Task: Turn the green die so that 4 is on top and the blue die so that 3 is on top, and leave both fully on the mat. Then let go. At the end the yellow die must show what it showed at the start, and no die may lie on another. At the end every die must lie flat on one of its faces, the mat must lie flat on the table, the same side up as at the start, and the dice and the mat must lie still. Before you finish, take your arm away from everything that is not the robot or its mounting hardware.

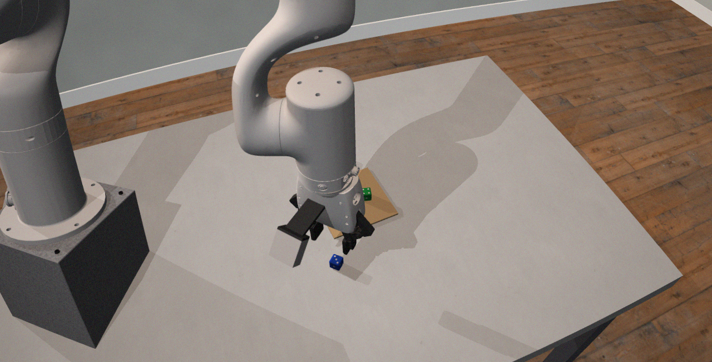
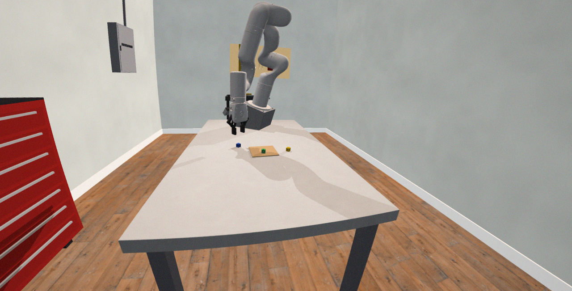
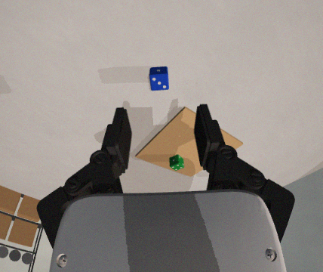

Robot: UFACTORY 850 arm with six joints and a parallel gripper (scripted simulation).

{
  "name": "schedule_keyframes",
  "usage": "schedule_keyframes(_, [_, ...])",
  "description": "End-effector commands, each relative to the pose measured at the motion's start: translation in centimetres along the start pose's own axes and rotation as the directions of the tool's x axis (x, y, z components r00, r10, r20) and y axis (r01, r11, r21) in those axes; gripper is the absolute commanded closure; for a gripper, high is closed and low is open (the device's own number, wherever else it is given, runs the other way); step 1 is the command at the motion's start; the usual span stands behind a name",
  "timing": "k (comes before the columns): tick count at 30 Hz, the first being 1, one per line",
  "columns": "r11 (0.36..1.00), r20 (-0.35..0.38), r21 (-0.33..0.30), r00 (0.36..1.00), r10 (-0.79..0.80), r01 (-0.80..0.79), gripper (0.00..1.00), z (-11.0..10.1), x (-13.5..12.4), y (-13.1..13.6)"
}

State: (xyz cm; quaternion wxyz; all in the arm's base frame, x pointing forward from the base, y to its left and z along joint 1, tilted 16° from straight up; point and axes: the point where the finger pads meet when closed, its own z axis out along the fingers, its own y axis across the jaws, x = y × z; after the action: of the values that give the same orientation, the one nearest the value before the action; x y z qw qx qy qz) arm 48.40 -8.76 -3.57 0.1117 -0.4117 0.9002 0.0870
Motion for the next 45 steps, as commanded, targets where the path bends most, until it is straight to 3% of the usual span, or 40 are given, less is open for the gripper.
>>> schedule_keyframes(1, [1.0, -0.002, -0.005, 1.0, 0.002, -0.002, 0.64, -0.05, -0.04, -0.07])
schedule_keyframes(45, [1.0, -0.002, -0.006, 1.0, 0.002, -0.002, 0.64, 0.46, -0.04, -0.08])
